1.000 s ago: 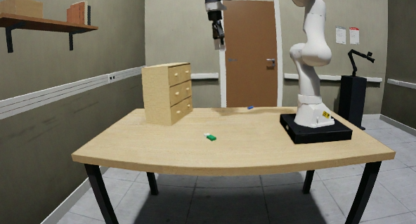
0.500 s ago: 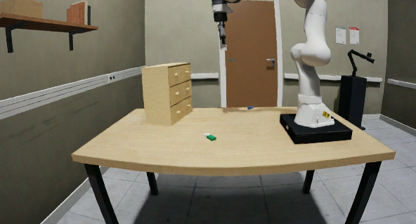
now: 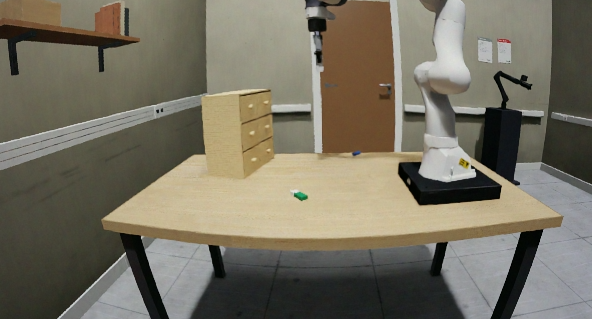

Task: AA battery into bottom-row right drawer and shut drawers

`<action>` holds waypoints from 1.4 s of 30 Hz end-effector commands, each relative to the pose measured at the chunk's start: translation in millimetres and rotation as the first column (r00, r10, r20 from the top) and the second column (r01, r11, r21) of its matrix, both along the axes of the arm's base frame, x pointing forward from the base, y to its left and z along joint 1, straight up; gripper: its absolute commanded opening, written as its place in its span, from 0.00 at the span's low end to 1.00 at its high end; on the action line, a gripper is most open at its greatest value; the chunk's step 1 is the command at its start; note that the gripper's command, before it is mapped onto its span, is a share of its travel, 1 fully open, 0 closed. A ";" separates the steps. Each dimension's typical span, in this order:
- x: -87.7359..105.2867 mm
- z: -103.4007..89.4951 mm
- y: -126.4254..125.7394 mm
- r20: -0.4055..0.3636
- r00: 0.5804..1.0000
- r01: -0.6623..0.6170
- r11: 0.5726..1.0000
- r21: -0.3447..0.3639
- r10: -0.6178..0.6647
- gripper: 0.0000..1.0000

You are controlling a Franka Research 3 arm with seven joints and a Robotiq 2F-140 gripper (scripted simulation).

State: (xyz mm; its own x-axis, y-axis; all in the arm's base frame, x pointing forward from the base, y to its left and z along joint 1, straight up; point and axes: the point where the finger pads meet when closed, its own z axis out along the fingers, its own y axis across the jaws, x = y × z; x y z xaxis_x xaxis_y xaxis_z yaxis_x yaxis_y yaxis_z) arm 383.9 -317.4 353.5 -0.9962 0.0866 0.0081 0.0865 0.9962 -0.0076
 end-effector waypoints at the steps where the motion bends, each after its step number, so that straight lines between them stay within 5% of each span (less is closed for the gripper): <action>1: 0.9 2.4 -2.9 0.012 1.000 0.004 1.000 0.000 -0.004 1.00; 23: 0.7 2.4 -3.3 0.012 1.000 0.005 1.000 0.001 -0.005 1.00; 25: 1.5 -7.7 -2.0 0.004 1.000 0.015 1.000 0.001 -0.015 1.00; 28: 8.5 -68.0 -4.9 0.008 0.994 0.105 0.994 0.001 -0.105 1.00; 31: 8.5 -68.0 -4.9 0.008 0.994 0.105 0.994 0.001 -0.105 1.00; 37: 6.0 -127.5 -5.2 0.012 0.980 0.201 0.980 0.002 -0.201 1.00; 42: 5.0 -135.2 -5.0 0.013 0.977 0.214 0.977 0.002 -0.214 1.00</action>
